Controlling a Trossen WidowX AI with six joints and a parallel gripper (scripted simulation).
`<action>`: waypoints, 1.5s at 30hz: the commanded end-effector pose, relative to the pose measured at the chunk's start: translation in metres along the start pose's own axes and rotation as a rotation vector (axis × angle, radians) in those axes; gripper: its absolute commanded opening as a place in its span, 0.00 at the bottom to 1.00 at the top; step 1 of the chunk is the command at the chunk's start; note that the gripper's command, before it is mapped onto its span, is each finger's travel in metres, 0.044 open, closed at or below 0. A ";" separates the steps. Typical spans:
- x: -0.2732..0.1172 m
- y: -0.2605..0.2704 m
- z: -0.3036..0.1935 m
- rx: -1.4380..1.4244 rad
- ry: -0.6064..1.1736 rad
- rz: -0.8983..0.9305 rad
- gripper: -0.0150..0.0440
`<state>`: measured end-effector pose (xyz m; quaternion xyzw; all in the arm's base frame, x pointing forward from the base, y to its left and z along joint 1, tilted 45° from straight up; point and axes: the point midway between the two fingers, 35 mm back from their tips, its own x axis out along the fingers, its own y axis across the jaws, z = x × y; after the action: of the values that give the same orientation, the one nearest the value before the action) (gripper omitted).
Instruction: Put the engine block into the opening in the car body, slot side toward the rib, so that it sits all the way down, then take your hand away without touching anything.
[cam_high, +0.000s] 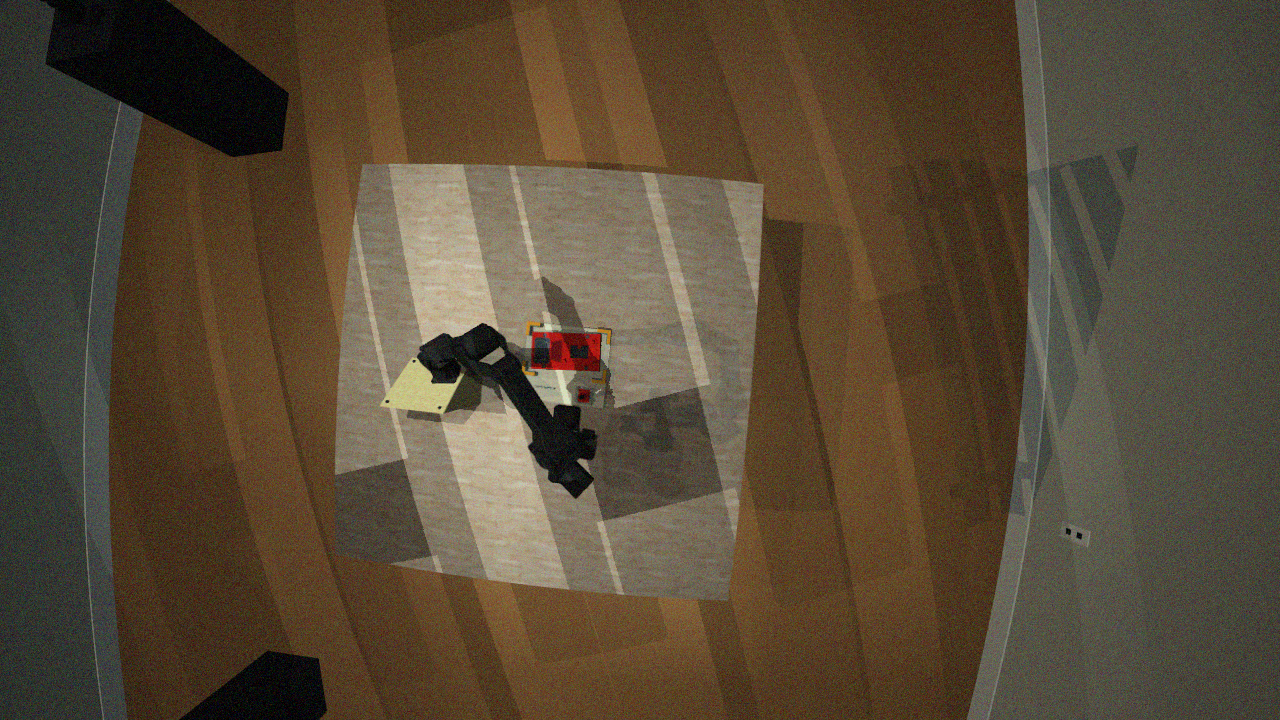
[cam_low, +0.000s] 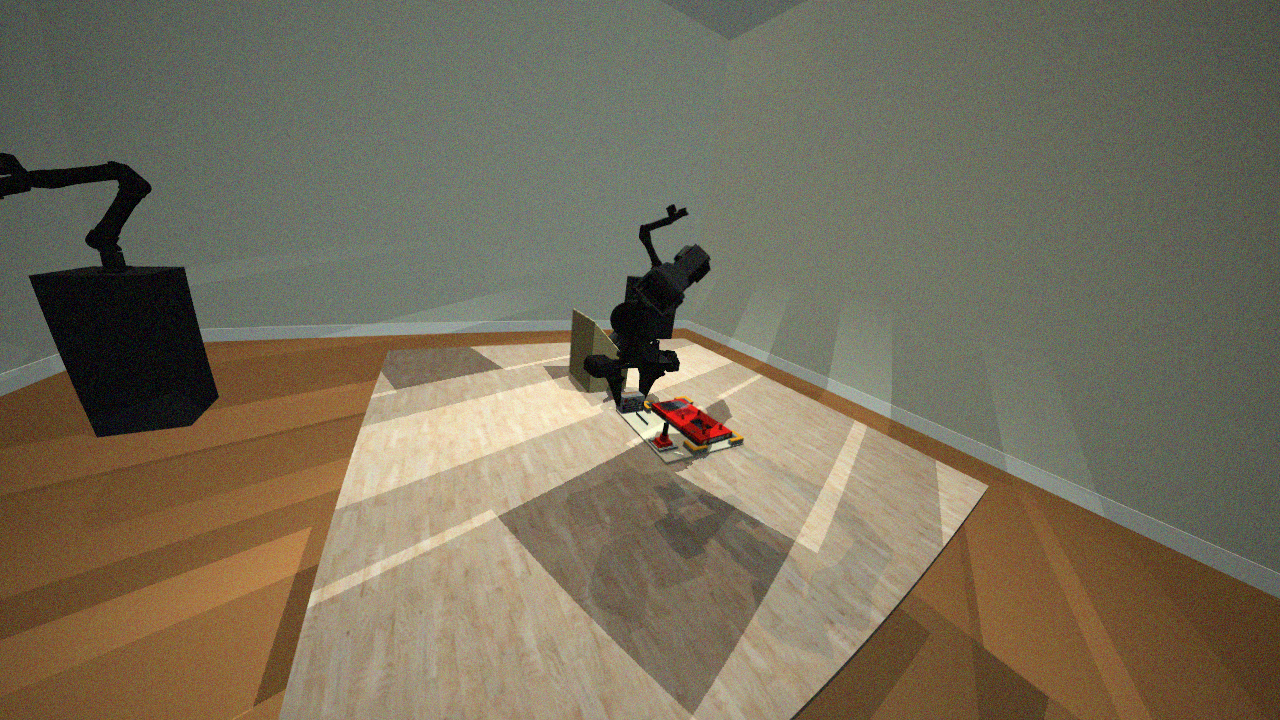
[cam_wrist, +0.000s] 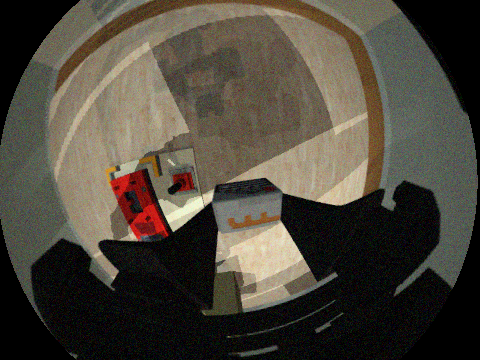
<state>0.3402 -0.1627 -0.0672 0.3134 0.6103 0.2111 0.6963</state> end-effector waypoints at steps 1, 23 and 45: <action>0.000 0.001 -0.002 0.004 -0.055 0.002 0.25; 0.008 0.001 -0.023 0.008 -0.667 0.002 0.25; 0.041 0.000 -0.030 0.010 -0.806 0.003 0.25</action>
<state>0.3184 -0.1336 -0.0941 0.3720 0.2867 0.0720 0.8799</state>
